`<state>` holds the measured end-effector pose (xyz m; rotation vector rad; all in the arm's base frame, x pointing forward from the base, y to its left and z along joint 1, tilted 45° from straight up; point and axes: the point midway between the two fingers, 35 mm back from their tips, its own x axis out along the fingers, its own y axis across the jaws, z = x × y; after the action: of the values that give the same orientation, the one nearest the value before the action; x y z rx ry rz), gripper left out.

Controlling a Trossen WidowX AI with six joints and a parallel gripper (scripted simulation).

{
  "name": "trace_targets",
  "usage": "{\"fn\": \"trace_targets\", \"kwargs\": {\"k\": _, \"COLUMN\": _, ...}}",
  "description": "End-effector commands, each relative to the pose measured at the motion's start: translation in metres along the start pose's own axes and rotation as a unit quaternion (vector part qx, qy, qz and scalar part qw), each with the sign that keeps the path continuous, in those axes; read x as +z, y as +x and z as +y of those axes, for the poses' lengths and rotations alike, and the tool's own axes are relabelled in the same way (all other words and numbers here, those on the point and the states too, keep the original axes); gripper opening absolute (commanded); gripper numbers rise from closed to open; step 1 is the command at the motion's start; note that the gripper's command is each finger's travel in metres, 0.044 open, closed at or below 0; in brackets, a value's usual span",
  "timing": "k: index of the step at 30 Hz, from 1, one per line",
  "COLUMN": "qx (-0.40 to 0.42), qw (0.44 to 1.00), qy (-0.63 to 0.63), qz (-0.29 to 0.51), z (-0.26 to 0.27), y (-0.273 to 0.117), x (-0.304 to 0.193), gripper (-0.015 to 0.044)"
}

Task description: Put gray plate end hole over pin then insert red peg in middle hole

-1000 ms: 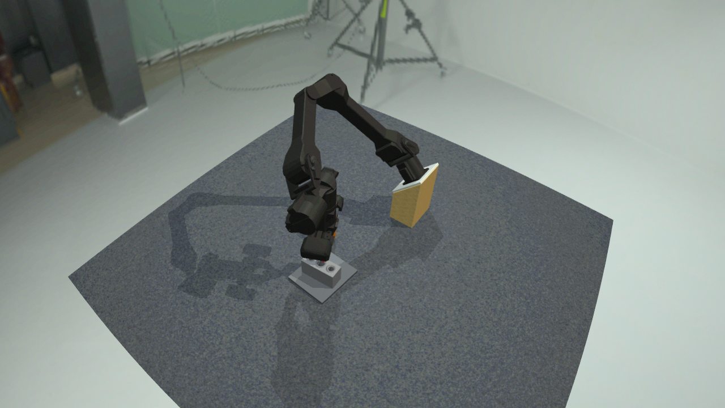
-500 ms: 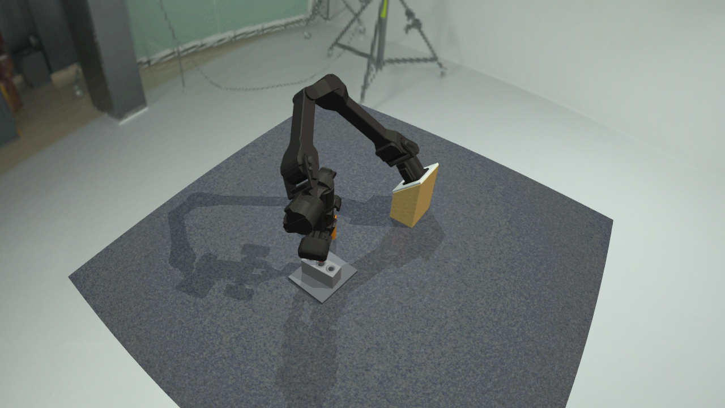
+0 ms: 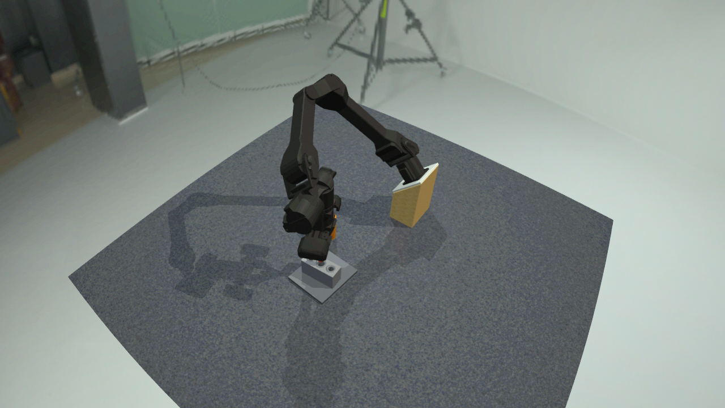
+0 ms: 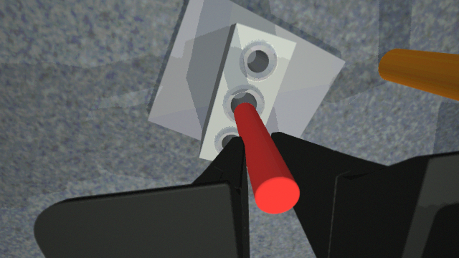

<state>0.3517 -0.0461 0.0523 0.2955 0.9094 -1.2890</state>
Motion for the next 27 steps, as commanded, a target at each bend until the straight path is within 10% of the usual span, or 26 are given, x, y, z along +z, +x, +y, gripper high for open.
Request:
{"fn": "trace_targets", "kwargs": {"k": 1, "qx": -0.002, "qw": 1.000, "qy": -0.002, "qz": -0.002, "z": -0.001, "y": 0.000, "x": 0.000, "gripper": 0.0000}}
{"fn": "trace_targets", "kwargs": {"k": 27, "qx": -0.001, "qw": 1.000, "qy": -0.001, "qz": -0.002, "z": -0.002, "y": 0.013, "x": 0.001, "gripper": 0.0000}}
